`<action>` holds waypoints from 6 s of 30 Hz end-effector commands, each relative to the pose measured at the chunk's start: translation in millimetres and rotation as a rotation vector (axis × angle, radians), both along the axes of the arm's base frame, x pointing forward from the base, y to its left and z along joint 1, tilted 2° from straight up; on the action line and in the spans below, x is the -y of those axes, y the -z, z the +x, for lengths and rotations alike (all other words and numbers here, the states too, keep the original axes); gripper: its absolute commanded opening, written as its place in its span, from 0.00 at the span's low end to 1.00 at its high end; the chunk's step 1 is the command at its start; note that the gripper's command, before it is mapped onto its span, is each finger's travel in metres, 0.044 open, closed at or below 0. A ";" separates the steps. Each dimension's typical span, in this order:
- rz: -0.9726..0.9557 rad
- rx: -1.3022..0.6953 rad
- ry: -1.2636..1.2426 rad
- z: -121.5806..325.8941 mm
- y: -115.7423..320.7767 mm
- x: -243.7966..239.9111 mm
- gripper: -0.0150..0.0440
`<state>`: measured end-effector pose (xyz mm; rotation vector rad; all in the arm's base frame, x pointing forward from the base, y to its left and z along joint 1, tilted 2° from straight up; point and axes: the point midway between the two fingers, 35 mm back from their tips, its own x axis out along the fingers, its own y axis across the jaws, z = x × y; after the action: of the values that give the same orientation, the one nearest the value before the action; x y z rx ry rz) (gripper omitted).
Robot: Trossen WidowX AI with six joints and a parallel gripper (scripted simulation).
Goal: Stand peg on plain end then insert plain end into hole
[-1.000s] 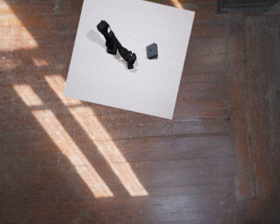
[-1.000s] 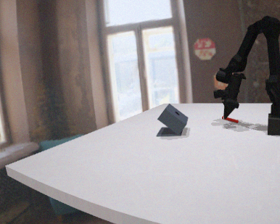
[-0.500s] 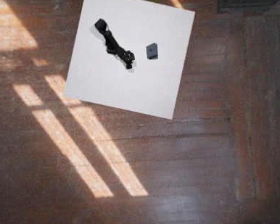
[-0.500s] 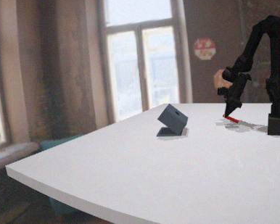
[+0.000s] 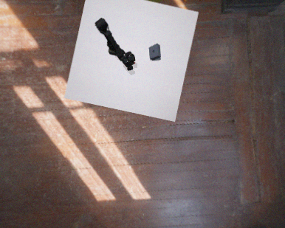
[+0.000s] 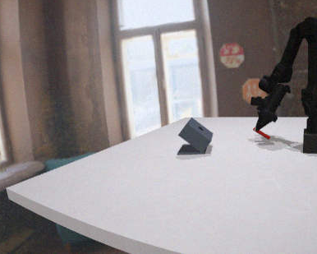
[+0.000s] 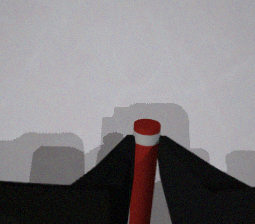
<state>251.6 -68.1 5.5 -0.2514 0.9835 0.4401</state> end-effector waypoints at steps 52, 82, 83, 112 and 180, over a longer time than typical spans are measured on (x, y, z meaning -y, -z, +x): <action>0.219 0.420 -0.012 -32.5 -9.6 15.8 0.34; 0.342 0.648 -0.015 -50.9 -7.5 24.8 0.34; 0.346 0.656 -0.015 -51.5 -7.4 25.1 0.34; 0.354 0.667 -0.010 -56.6 -3.8 27.6 0.34; 0.383 0.733 0.043 -69.7 -1.5 33.9 0.35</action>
<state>181.8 -102.1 7.0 -0.0312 0.1770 0.4389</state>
